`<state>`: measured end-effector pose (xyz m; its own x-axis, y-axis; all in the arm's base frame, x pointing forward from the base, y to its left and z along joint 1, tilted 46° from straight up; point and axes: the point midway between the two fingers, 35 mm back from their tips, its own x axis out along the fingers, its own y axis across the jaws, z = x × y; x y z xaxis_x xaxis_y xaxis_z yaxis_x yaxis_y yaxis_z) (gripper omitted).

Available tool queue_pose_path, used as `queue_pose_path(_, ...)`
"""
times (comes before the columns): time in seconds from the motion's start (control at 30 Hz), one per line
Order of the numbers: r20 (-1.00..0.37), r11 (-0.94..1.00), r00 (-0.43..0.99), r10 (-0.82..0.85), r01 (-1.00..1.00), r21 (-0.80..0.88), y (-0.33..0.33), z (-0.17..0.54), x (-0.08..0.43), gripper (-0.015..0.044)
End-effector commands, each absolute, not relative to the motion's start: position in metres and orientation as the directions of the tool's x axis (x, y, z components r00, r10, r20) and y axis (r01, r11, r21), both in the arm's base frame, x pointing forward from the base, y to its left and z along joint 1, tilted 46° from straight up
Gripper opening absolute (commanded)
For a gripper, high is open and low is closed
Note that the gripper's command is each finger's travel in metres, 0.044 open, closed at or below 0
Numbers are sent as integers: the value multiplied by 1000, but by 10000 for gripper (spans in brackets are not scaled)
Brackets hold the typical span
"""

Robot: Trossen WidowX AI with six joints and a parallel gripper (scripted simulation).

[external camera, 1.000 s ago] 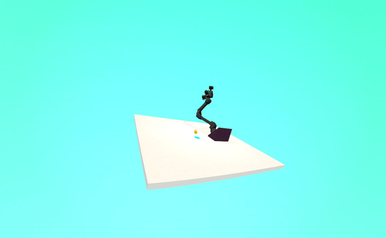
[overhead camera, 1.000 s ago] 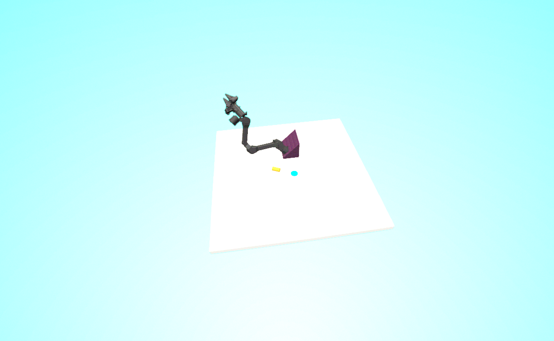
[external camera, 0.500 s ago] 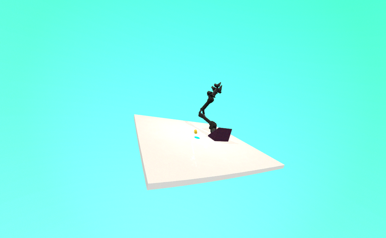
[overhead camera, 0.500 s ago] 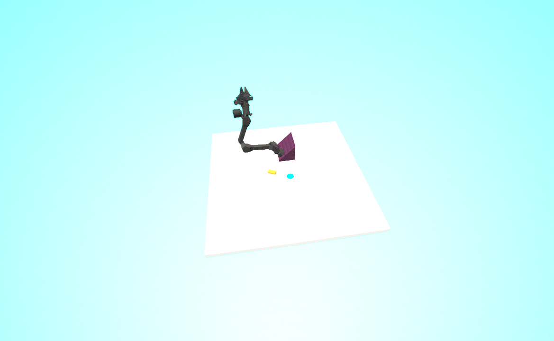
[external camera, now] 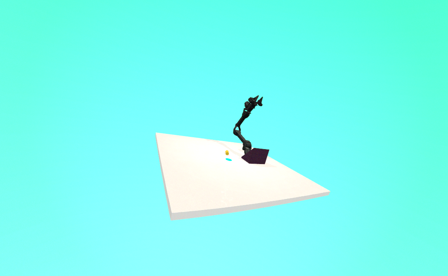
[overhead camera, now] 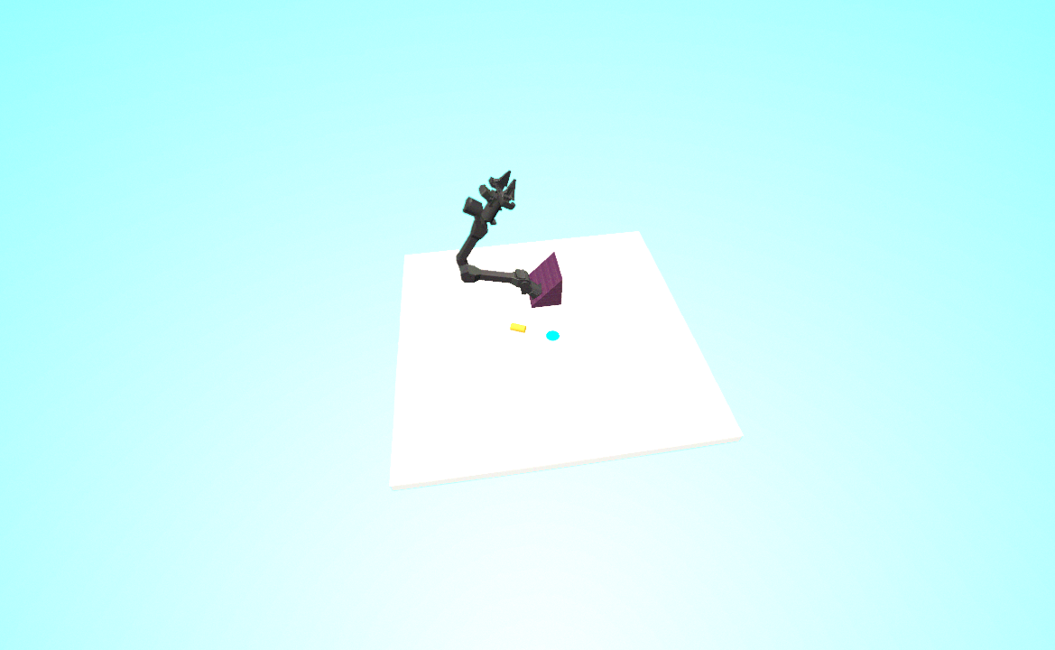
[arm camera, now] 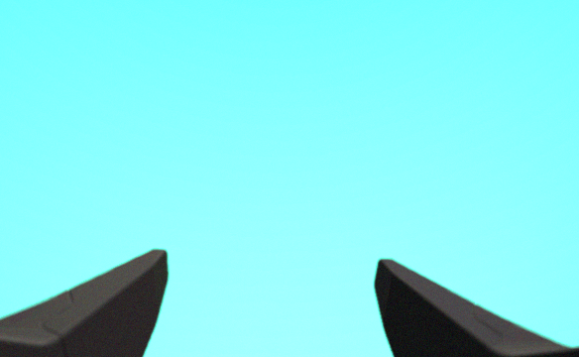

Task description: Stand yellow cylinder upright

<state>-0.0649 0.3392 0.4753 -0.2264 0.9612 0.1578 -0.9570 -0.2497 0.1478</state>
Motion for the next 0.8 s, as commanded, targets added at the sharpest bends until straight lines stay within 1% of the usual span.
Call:
queue_pose_path(0.0,-6,-101,-102,995,-987,126,361,431,-33,309)
queue_pose_path(0.17,-183,58,43,982,-995,77,371,385,7,309)
queue_pose_path(0.37,-386,223,209,899,-975,-7,367,330,57,309)
queue_pose_path(0.57,-566,347,346,748,-931,-111,347,280,103,309)
queue_pose_path(0.77,-713,422,442,545,-879,-222,313,235,142,309)
